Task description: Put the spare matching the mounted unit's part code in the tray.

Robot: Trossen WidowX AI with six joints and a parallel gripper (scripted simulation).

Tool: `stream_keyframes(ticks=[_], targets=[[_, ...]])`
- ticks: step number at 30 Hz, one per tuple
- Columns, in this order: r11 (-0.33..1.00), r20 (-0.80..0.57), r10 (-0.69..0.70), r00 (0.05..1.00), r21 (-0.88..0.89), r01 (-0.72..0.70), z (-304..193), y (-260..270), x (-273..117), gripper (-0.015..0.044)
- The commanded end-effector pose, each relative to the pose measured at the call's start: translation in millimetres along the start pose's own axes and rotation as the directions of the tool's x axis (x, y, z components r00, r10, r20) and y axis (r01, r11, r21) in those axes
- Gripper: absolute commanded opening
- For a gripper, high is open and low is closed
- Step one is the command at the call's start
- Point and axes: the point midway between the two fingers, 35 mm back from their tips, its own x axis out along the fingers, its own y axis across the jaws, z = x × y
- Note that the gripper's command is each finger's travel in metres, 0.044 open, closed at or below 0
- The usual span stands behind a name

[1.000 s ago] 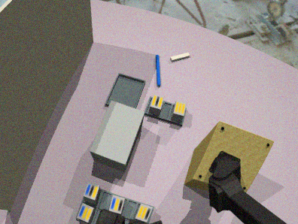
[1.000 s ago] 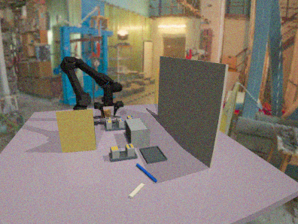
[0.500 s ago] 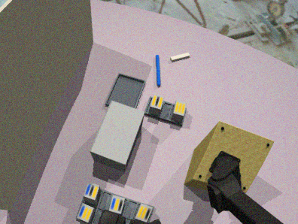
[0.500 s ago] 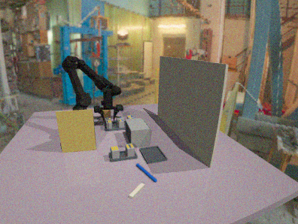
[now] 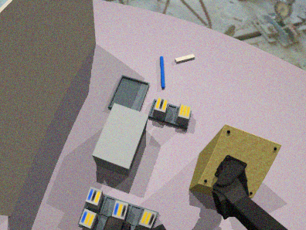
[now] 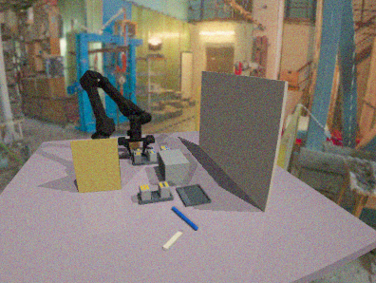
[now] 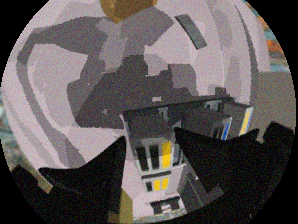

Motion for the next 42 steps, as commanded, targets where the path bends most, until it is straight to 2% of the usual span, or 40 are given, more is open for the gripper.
stream_keyframes(ticks=[1, 5, 10, 17, 22, 31, 42], targets=[[1.0, -0.006, -0.002, 1.0, 0.005, 0.002, -2, 0, 1, 0.03], [1.0, -0.006, -0.002, 1.0, 0.005, 0.002, -2, 0, 1, 0.03], [1.0, -0.001, 0.001, 1.0, 0.001, -0.001, -1, 1, 1, 0.0169], [1.0, -0.001, 0.001, 1.0, 0.001, -0.001, -1, 1, 1, 0.0122], [1.0, -0.001, 0.001, 1.0, 0.001, -0.001, -1, 1, 1, 0.0], [1.0, -0.003, 0.001, 1.0, 0.001, -0.001, -1, 0, -2, 0.0], [1.0, -0.014, -0.001, 1.0, 0.001, 0.001, -2, -4, -56, 0.0]])
